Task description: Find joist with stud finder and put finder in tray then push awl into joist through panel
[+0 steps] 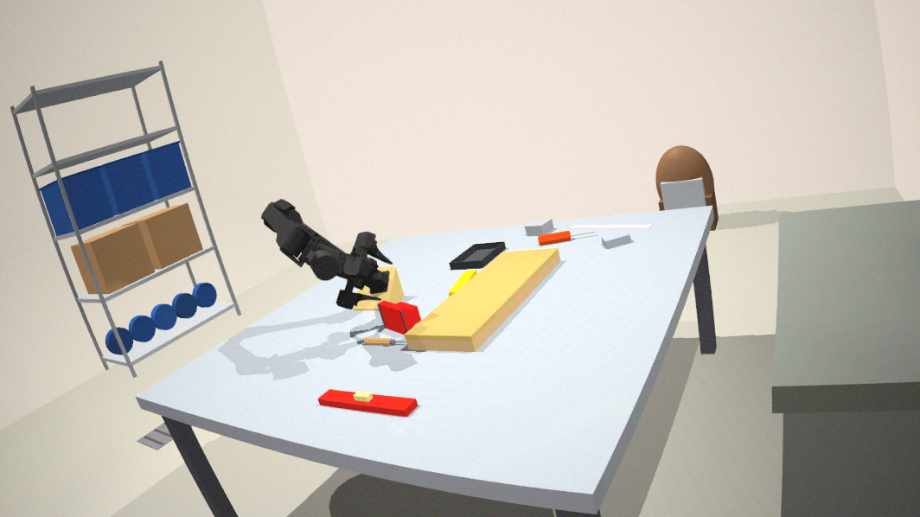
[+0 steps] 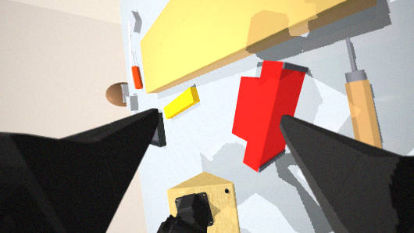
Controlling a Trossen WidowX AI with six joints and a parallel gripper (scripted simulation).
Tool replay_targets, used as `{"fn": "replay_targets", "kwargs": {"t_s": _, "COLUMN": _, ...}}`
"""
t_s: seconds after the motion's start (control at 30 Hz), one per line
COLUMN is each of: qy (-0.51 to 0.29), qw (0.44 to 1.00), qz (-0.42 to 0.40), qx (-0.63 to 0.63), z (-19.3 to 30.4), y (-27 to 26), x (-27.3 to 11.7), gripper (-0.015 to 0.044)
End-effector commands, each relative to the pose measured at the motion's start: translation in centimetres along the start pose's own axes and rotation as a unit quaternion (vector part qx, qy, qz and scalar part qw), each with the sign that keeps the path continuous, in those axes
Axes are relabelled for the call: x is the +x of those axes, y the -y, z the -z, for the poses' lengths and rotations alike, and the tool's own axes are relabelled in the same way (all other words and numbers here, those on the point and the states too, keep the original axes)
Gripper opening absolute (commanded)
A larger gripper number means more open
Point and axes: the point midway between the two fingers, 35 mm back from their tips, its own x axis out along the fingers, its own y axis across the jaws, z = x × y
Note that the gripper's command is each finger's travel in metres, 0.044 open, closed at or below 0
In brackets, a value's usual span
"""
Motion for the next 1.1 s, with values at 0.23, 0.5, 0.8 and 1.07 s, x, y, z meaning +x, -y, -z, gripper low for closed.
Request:
{"fn": "replay_targets", "kwargs": {"t_s": 0.23, "qy": -0.003, "qw": 1.000, "qz": -0.001, "qx": -0.002, "z": 0.0, "y": 0.1, "x": 0.2, "gripper": 0.0440}}
{"fn": "replay_targets", "kwargs": {"t_s": 0.5, "qy": -0.006, "qw": 1.000, "qz": 0.000, "qx": 0.005, "z": 0.1, "y": 0.1, "x": 0.3, "gripper": 0.0440}}
{"fn": "replay_targets", "kwargs": {"t_s": 0.8, "qy": -0.113, "qw": 0.942, "qz": 0.130, "qx": 0.286, "z": 1.8, "y": 0.1, "x": 4.8, "gripper": 0.0440}}
{"fn": "replay_targets", "kwargs": {"t_s": 1.07, "qy": -0.057, "qw": 0.822, "qz": 0.307, "qx": 0.477, "z": 2.9, "y": -0.2, "x": 7.7, "gripper": 0.0440}}
